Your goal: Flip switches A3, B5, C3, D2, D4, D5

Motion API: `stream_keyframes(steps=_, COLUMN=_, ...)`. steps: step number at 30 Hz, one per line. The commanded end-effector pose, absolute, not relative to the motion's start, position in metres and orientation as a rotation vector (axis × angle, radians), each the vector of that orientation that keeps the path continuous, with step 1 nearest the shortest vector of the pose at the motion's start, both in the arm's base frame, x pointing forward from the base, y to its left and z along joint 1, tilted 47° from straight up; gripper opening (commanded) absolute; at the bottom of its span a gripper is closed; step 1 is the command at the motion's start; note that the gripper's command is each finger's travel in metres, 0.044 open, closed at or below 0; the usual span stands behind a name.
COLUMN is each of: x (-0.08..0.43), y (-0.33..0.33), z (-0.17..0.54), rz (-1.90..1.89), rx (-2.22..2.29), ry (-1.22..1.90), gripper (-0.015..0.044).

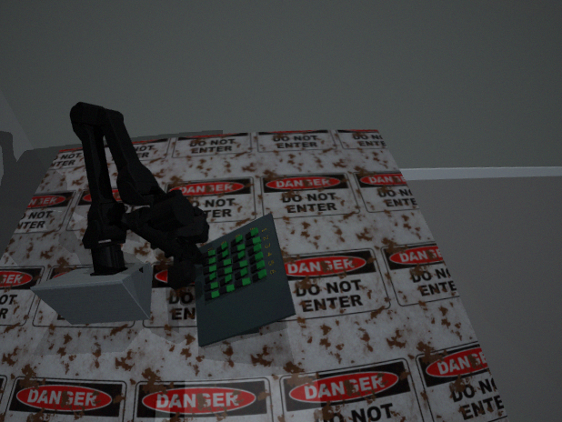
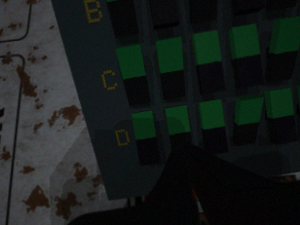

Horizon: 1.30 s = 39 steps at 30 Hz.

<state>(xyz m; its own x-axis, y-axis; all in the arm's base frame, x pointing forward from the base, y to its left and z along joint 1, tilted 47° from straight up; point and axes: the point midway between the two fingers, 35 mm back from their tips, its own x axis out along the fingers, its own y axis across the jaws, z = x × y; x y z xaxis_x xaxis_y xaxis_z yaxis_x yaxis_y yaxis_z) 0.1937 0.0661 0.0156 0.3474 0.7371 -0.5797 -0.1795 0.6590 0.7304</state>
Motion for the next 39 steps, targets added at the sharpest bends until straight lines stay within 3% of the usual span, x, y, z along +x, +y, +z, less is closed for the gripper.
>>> stream_keyframes(steps=1, x=0.194, y=0.066, z=0.015, rz=0.643, rx=0.620, ry=1.059, gripper=0.0000)
stream_keyframes(steps=23, x=0.195, y=0.067, z=0.014, rz=0.645, rx=0.618, ry=1.058, gripper=0.0000)
stream_keyframes(steps=31, x=0.177, y=0.022, z=0.047, rz=0.645, rx=0.609, ry=1.088, gripper=0.0000)
stream_keyframes(steps=39, x=0.175, y=0.019, z=0.051, rz=0.650, rx=0.612, ry=1.086, gripper=0.0000)
